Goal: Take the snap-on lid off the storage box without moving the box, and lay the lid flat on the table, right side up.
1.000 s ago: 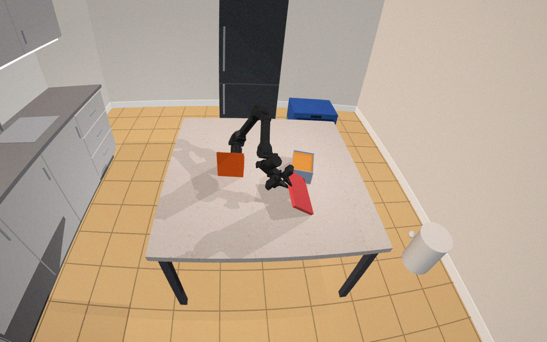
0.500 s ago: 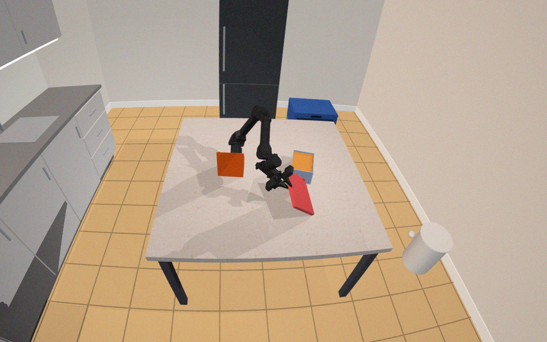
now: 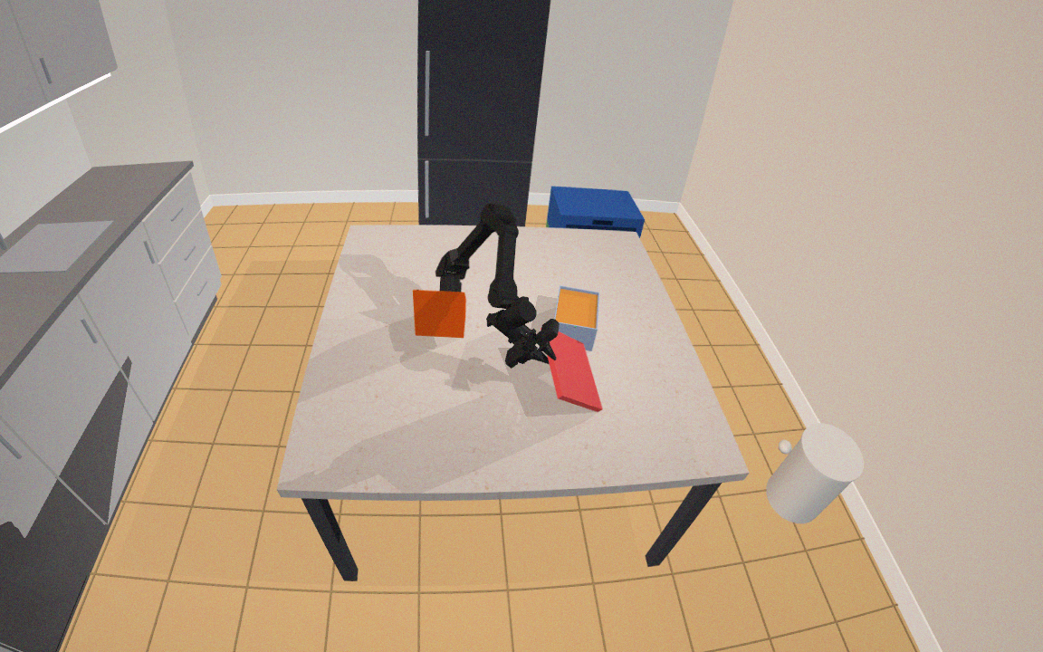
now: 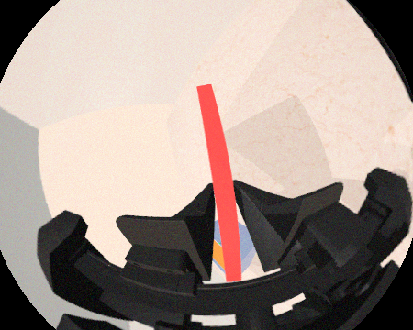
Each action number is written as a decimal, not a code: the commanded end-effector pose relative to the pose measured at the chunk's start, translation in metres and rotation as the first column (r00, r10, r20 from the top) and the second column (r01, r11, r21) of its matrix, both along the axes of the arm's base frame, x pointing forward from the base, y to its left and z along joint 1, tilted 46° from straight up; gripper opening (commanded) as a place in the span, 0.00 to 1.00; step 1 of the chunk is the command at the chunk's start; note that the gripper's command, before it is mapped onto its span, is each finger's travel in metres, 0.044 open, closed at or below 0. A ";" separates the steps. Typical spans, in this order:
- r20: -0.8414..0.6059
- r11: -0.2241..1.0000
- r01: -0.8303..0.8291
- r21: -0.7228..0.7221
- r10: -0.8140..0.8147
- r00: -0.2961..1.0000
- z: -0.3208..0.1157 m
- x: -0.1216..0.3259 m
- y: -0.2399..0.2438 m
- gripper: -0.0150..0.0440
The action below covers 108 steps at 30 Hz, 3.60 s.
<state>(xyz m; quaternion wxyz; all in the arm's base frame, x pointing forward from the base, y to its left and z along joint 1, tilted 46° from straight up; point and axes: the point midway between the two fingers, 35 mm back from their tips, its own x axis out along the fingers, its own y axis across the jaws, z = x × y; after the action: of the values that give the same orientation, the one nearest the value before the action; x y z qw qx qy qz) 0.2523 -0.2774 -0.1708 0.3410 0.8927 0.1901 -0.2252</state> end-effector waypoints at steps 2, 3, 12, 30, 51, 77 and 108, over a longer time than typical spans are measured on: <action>-0.022 0.999 -0.015 0.043 0.016 1.000 -0.014 0.002 0.019 0.25; -0.022 0.999 -0.015 0.043 0.016 1.000 -0.015 0.002 0.020 0.25; -0.022 0.999 -0.015 0.043 0.016 1.000 -0.020 0.003 0.025 0.25; -0.021 0.999 -0.015 0.044 0.016 1.000 -0.030 0.005 0.035 0.25; -0.021 0.999 -0.015 0.044 0.016 1.000 -0.042 0.007 0.047 0.25; -0.020 0.999 -0.015 0.044 0.016 1.000 -0.044 0.011 0.046 0.52; -0.025 0.999 -0.015 0.044 0.016 1.000 -0.043 -0.039 0.064 1.00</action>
<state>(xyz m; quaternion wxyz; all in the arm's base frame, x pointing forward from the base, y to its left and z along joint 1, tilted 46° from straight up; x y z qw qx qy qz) 0.2200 -0.2149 -0.2175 0.3188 0.8954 0.2067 -0.2322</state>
